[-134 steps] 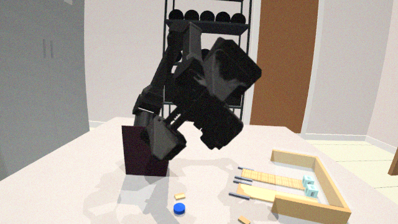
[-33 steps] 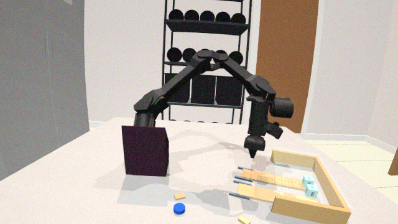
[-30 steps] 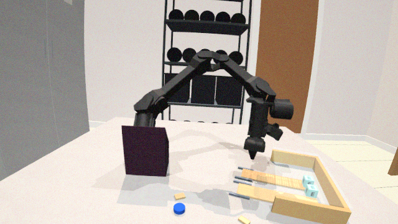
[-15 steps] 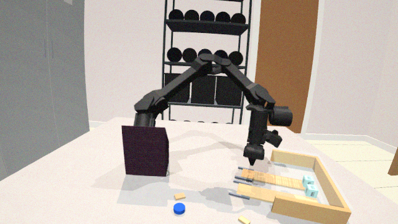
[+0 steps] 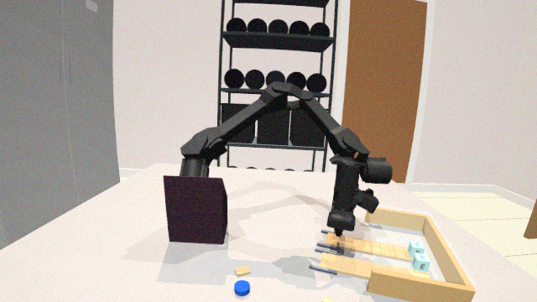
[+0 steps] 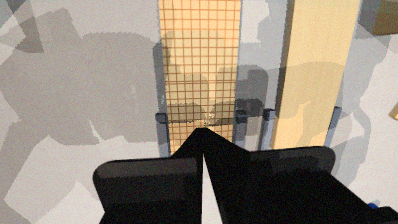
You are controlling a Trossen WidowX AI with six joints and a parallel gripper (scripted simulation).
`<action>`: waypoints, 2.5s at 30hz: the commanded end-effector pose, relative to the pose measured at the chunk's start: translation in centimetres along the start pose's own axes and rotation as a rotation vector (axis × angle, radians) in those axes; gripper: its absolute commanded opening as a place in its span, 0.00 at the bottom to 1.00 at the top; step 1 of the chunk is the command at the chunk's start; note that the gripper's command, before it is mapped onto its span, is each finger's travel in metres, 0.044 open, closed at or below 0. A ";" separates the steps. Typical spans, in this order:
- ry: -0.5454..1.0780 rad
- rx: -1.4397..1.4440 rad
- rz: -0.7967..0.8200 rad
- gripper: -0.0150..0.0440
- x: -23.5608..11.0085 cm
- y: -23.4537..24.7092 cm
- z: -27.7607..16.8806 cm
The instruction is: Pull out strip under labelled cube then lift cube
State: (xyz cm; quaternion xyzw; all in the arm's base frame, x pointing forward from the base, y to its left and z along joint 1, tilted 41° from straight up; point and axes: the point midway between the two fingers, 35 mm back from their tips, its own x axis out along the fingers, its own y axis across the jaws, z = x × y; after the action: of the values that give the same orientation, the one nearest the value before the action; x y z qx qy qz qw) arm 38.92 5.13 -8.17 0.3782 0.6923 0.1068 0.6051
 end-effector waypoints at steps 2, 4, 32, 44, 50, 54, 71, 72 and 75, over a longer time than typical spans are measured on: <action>0.009 0.010 0.002 0.25 1.1 -0.1 -0.2; 0.009 0.010 0.002 0.25 1.2 -0.1 -0.2; 0.009 0.010 0.002 0.25 1.3 -0.1 -0.2; 0.009 0.010 0.002 0.25 1.4 -0.1 -0.2; 0.009 0.010 0.002 0.25 1.5 -0.1 -0.2; 0.009 0.010 0.002 0.25 1.5 -0.1 -0.2; 0.010 0.010 0.002 0.25 1.6 -0.1 -1.0; 0.010 0.010 0.002 0.25 1.6 -0.1 -1.1; 0.010 0.010 0.002 0.25 1.6 -0.2 -1.6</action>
State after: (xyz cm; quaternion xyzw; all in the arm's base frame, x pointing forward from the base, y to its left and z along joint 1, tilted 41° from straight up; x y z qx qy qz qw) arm 38.31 6.00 -9.03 0.3812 0.6896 0.1061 0.6065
